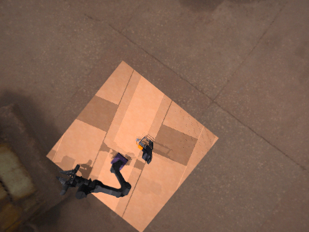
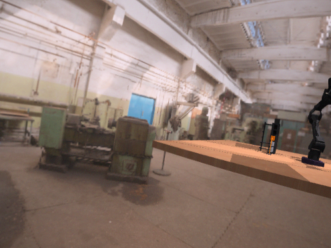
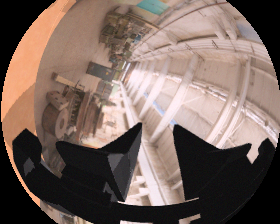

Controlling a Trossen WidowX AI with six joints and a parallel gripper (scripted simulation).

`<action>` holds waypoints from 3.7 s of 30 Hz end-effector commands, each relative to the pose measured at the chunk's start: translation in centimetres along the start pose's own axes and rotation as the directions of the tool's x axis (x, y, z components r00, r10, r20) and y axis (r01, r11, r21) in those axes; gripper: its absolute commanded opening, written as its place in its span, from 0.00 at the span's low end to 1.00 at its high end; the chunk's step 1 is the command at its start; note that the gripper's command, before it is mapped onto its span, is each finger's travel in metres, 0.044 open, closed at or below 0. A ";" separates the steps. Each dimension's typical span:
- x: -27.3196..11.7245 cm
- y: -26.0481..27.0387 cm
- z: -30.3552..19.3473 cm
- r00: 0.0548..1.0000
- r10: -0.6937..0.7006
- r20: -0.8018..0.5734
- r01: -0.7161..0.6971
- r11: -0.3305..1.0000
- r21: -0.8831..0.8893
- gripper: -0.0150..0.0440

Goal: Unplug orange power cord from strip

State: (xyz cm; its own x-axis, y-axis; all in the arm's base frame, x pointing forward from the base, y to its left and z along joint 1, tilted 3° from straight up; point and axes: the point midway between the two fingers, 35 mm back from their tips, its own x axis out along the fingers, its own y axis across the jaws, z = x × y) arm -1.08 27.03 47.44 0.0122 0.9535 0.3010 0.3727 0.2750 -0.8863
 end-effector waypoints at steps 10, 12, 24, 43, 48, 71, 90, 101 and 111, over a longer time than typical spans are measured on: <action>0.1 17.6 -11.5 0.727 0.636 -0.259 -0.613 0.771 0.171 0.53; -1.4 20.1 -13.5 0.641 0.712 -0.286 -0.673 0.701 0.237 0.53; -16.4 30.8 -22.6 0.041 0.974 -0.221 -0.668 0.191 0.719 0.53; -39.5 32.7 -21.0 -0.307 0.877 0.368 0.128 -0.345 0.930 0.53; -39.4 32.7 -21.1 -0.307 0.877 0.368 0.128 -0.345 0.930 0.53; -42.7 31.5 -21.0 -0.310 0.876 0.368 0.128 -0.345 0.930 0.53; -43.6 32.4 -20.6 -0.311 0.876 0.368 0.128 -0.345 0.930 0.53; -43.5 32.2 -20.7 -0.309 0.878 0.366 0.130 -0.342 0.931 0.28; -42.7 32.5 -20.8 -0.308 0.878 0.366 0.130 -0.342 0.931 0.25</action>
State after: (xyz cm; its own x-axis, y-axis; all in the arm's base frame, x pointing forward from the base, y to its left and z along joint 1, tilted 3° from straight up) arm 29.58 -8.13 13.07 -0.0195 -0.0180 -0.9996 -0.9890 0.1471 0.0166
